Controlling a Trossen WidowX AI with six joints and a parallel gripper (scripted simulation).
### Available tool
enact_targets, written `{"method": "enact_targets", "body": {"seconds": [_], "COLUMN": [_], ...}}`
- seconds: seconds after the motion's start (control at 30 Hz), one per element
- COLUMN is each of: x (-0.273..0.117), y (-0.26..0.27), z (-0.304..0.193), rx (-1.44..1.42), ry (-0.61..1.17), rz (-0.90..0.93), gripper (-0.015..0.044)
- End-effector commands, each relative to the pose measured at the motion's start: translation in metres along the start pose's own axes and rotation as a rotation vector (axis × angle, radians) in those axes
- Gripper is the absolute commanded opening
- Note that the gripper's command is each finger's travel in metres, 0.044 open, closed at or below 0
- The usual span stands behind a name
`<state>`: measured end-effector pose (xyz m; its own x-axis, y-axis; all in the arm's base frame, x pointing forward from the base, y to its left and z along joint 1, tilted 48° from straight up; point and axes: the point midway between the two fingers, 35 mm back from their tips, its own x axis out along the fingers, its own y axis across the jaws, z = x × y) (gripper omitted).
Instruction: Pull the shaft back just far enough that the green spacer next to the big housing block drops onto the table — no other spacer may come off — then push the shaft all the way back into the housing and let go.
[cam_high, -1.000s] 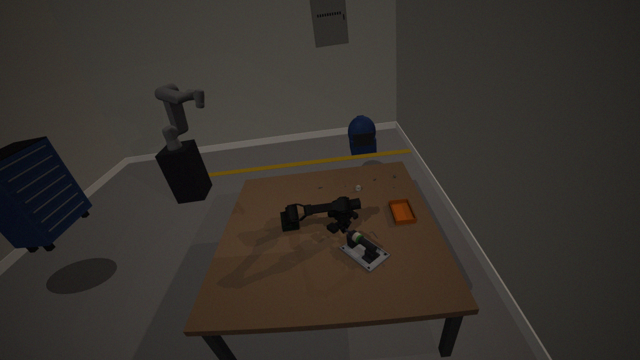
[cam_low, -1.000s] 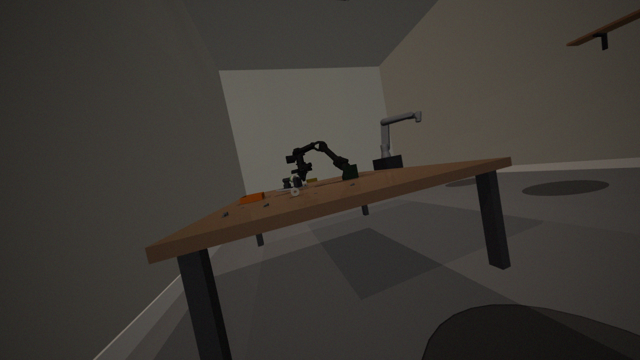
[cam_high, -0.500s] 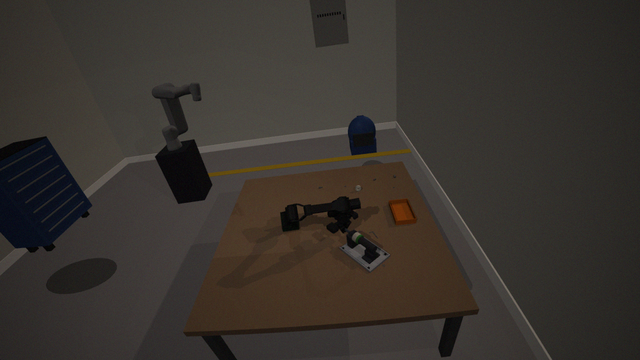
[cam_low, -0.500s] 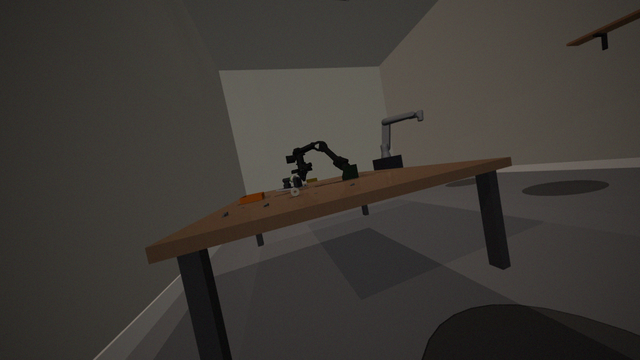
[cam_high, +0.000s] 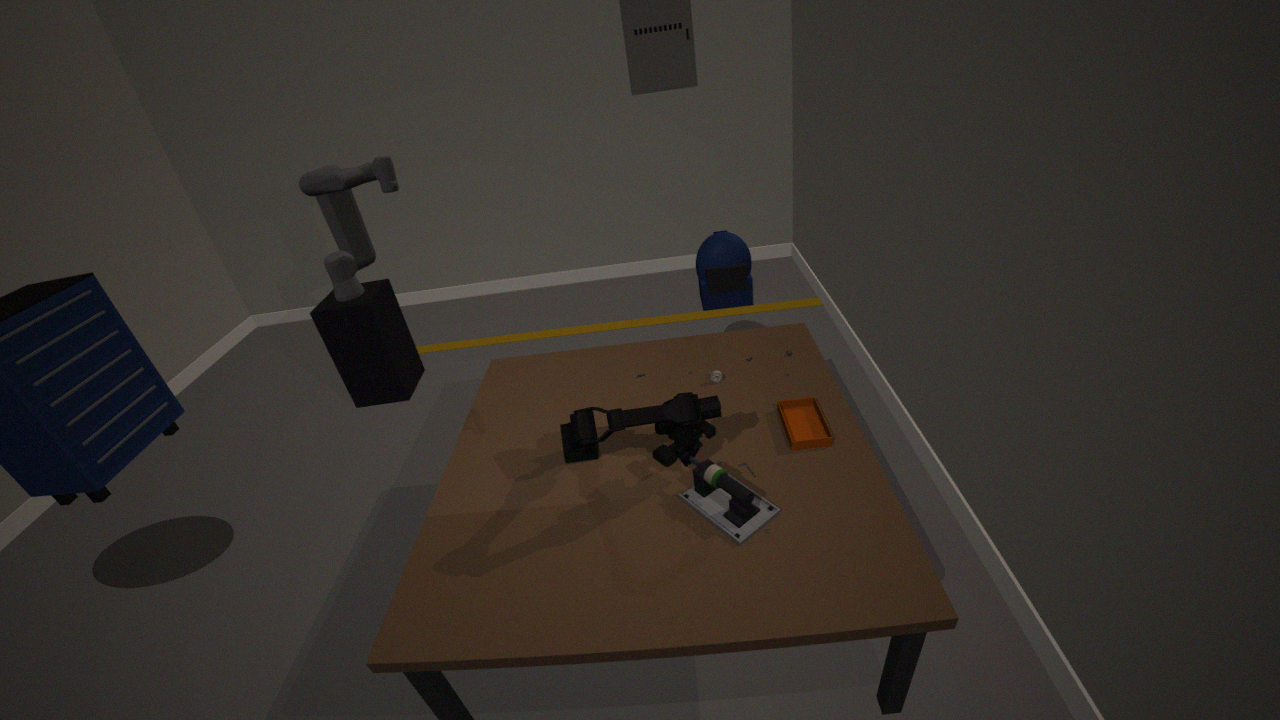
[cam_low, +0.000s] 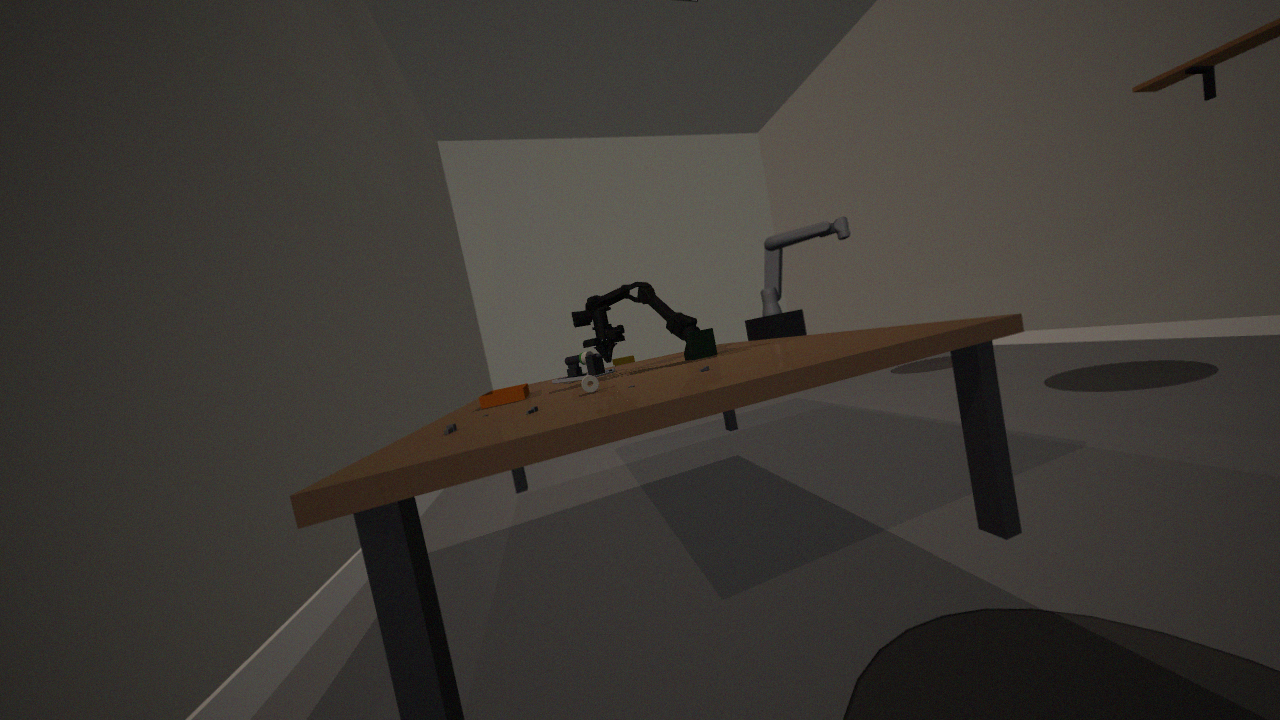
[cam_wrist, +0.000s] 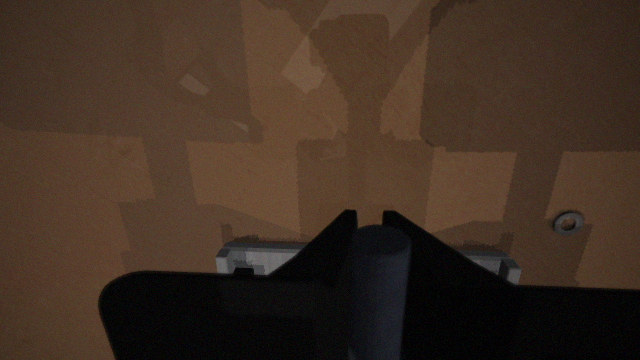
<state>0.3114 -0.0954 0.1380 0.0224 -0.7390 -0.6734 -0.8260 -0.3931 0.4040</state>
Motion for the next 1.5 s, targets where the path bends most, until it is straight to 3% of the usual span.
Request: {"method": "enact_targets", "body": {"seconds": [0.0,1.47], "x": [-0.0001,-0.0001], "y": [0.0,0.0], "z": [0.0009,0.0048], "rx": [0.004,0.004], "ry": [-0.002,-0.002], "rz": [-0.001,-0.001], "gripper": [0.0,0.0]}}
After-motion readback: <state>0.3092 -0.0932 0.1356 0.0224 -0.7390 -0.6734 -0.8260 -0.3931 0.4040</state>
